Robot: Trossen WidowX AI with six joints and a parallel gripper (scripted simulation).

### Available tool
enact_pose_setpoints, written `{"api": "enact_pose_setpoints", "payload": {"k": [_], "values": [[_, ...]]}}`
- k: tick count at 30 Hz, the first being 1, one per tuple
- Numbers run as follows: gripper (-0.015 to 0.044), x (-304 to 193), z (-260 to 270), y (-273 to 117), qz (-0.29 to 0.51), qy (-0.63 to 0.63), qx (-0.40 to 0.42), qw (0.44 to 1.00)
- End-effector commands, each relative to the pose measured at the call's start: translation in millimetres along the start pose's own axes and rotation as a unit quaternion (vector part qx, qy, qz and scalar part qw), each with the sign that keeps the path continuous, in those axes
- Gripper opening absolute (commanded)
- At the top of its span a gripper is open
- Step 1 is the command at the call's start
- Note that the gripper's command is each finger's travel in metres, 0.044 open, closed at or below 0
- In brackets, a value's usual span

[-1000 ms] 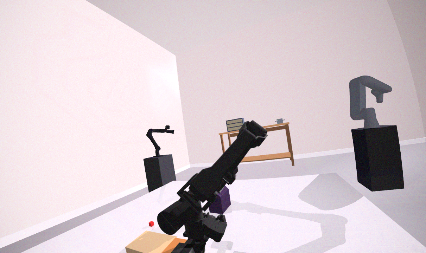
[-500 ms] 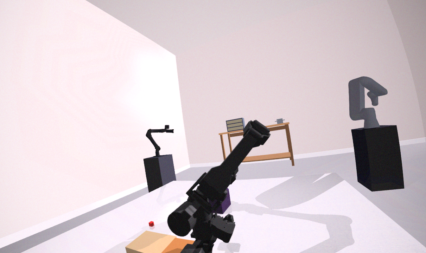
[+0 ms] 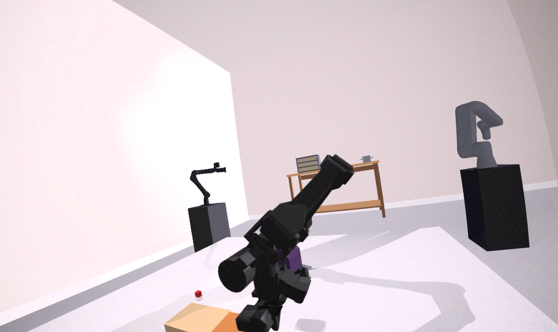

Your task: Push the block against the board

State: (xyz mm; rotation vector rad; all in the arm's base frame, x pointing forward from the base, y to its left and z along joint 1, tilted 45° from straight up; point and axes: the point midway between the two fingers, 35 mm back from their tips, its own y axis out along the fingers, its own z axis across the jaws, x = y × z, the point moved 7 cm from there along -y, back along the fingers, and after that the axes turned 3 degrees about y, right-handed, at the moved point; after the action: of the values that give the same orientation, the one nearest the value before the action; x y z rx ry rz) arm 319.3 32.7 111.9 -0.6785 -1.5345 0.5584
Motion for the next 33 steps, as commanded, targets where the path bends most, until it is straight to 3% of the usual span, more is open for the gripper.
{"api": "enact_pose_setpoints", "payload": {"k": [1,7,17,33], "values": [[0.0000,3.5,-1.6,-23.4,-0.001,-0.007,-0.010,1.000],[0.0000,0.7,-3.6,-19.4,0.001,0.007,-0.011,1.000],[0.0000,-20.4,-28.8,-22.4,0.002,0.171,-0.012,0.985],[0.0000,-63.3,-65.0,-25.7,-0.001,0.433,-0.012,0.901]]}}
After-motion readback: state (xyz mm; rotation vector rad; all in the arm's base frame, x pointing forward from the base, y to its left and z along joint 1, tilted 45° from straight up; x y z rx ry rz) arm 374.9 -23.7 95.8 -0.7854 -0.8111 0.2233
